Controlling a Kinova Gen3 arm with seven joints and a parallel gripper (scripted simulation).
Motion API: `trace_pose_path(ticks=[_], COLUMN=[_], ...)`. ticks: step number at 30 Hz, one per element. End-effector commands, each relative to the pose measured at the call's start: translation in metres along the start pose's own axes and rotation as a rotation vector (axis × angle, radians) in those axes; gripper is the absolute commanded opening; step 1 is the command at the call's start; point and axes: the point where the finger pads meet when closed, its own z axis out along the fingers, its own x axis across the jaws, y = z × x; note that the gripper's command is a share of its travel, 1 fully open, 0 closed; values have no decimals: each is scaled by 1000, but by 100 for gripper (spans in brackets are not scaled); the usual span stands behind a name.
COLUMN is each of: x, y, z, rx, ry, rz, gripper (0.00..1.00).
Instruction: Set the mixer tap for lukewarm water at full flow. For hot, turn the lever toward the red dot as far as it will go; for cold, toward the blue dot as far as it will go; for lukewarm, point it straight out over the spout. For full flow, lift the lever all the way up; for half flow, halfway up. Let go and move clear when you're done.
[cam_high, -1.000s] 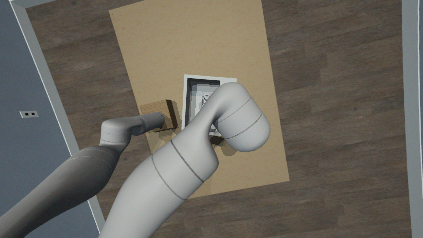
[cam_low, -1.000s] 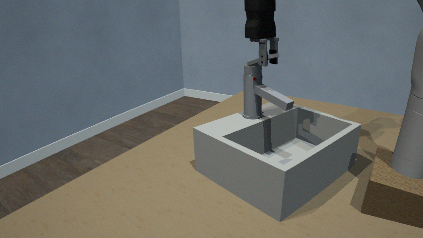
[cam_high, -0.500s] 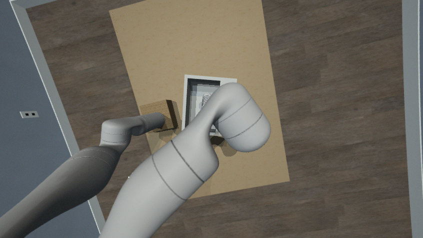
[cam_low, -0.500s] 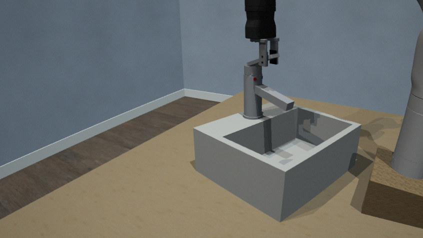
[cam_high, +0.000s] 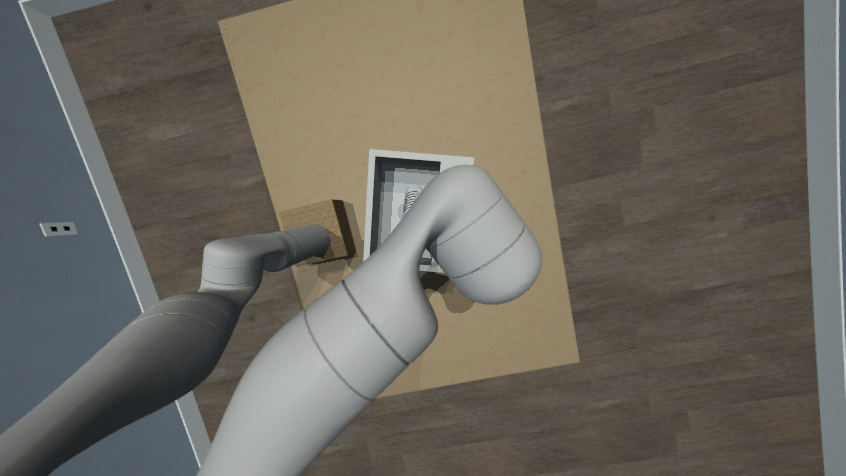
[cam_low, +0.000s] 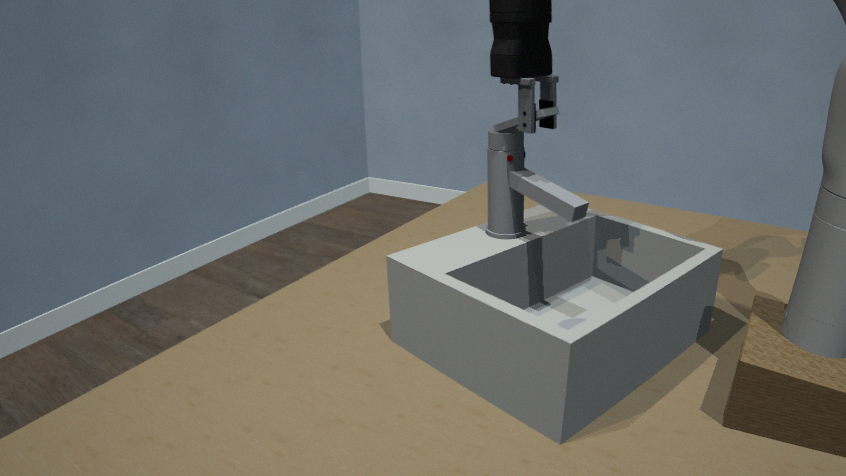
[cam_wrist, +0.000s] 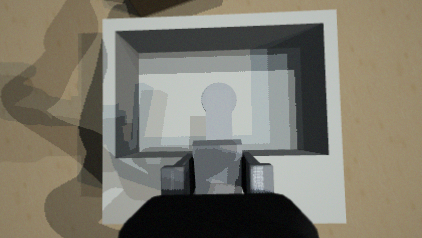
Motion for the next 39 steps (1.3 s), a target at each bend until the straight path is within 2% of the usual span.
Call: trace_pose_path(ticks=[1,35,36,39], x=[0,0,0,0], y=[3,3,3,3], z=[-4,-4,-4,-4], rx=[-9,-9,-9,-9], ry=[0,0,0,0], rz=[1,1,1,1], gripper=[0,0,100,100])
